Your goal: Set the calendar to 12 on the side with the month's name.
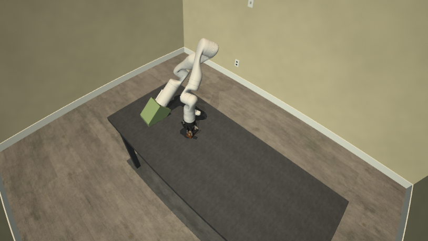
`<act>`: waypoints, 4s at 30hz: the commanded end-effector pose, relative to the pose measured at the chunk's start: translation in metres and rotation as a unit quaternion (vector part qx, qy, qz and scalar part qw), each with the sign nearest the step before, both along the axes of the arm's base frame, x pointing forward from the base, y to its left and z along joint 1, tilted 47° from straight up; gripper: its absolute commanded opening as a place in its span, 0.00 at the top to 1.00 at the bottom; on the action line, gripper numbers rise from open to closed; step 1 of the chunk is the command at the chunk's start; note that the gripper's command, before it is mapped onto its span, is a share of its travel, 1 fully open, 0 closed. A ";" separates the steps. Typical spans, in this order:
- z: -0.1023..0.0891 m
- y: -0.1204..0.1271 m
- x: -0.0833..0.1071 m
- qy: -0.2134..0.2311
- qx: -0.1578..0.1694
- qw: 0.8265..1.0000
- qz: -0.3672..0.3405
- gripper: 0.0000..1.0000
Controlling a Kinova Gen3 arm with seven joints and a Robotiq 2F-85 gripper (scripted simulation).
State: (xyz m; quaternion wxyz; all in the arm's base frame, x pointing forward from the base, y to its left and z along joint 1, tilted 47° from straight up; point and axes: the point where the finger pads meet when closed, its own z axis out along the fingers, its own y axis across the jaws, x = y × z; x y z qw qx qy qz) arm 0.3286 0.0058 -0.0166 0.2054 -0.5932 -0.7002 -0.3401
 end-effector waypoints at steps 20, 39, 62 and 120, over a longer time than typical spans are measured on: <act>0.000 -0.001 0.000 0.000 0.000 1.000 -0.001 0.74; 0.000 -0.001 0.000 0.000 0.000 1.000 -0.001 0.54; 0.031 -0.033 -0.005 0.000 0.000 1.000 -0.001 0.54; 0.098 -0.103 -0.016 0.000 0.000 1.000 -0.001 0.00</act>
